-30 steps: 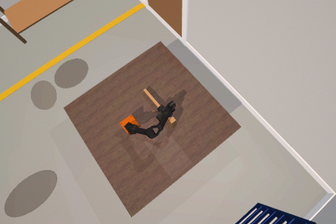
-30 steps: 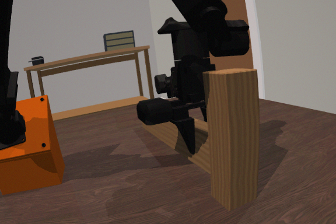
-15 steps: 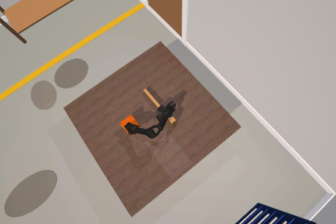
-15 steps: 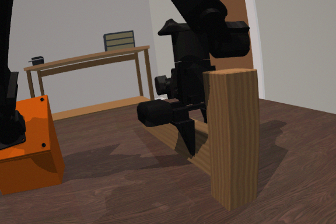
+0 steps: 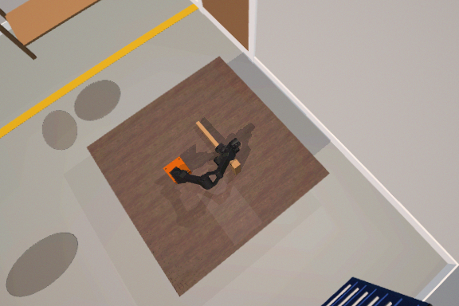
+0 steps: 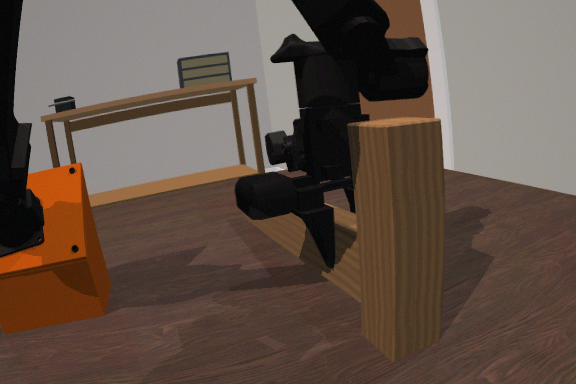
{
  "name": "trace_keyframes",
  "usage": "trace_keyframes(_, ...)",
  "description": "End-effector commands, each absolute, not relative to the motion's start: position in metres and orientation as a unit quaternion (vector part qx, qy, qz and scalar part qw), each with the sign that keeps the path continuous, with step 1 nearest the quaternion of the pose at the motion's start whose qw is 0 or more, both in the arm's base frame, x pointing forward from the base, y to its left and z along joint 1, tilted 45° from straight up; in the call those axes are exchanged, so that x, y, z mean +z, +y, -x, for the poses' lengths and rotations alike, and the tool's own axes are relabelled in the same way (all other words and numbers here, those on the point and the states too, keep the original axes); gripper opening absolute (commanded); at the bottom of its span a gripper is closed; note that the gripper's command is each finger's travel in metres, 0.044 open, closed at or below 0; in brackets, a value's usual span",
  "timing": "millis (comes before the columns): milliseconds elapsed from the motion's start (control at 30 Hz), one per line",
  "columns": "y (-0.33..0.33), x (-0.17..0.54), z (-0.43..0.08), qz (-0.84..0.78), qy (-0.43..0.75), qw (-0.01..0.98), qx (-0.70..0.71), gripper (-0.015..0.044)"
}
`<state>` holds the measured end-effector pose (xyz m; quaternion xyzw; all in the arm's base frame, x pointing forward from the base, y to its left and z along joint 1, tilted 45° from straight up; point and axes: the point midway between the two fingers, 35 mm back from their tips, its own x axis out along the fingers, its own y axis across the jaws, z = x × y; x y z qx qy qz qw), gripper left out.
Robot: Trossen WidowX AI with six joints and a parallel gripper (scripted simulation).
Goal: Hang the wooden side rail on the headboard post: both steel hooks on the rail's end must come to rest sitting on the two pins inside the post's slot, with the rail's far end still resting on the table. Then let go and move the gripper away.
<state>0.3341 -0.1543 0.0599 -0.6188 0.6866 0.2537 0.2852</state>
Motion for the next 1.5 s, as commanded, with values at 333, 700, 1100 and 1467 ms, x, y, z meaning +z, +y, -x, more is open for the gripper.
trace_keyframes(333, -0.155, 0.059, -0.335, 0.621, 0.685, 0.285, 0.251, 0.0000)
trace_keyframes(700, -0.154, 0.059, -0.334, 0.620, 0.686, 0.284, 0.254, 0.0236)
trace_keyframes(1100, -0.126, 0.087, -0.337, 0.621, 0.685, 0.286, 0.252, 0.0440)
trace_keyframes(1467, -0.105, 0.065, -0.340, 0.621, 0.685, 0.286, 0.252, 0.0440)
